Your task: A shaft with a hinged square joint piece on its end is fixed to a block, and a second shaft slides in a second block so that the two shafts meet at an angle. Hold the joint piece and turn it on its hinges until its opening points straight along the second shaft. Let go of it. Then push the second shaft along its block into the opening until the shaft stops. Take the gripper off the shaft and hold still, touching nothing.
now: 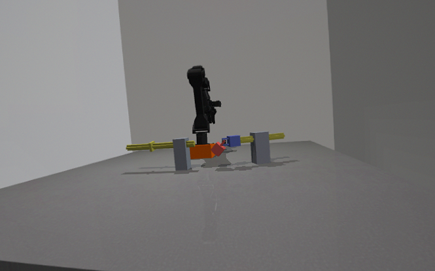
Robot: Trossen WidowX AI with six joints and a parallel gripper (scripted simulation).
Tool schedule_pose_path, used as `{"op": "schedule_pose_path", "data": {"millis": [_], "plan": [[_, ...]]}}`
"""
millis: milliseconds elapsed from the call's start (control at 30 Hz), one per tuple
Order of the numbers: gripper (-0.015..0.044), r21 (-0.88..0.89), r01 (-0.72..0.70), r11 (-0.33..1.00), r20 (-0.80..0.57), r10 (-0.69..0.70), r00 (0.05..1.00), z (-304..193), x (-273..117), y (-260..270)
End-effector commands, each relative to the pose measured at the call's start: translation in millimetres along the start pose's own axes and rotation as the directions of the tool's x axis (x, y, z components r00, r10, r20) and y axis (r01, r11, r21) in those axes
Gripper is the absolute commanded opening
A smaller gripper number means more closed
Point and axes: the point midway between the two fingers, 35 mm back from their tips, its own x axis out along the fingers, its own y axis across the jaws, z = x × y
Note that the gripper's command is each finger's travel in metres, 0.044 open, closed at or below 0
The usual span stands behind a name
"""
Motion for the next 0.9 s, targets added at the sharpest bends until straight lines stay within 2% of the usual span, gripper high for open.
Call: {"op": "schedule_pose_path", "data": {"millis": [0,200,400,867], "plan": [[0.044,0.124,-0.027,0.992,-0.039,0.032,0.999,7.1,-20.6,-7.5],[0.044,0.283,-0.046,0.958,-0.083,0.072,0.994,15.9,-45.8,-22.2],[0.044,0.283,-0.047,0.958,-0.085,0.074,0.994,15.5,-46.7,-22.5],[0.044,-0.161,-0.126,0.979,-0.14,0.103,0.985,-39.2,-55.9,-11.2]]}}
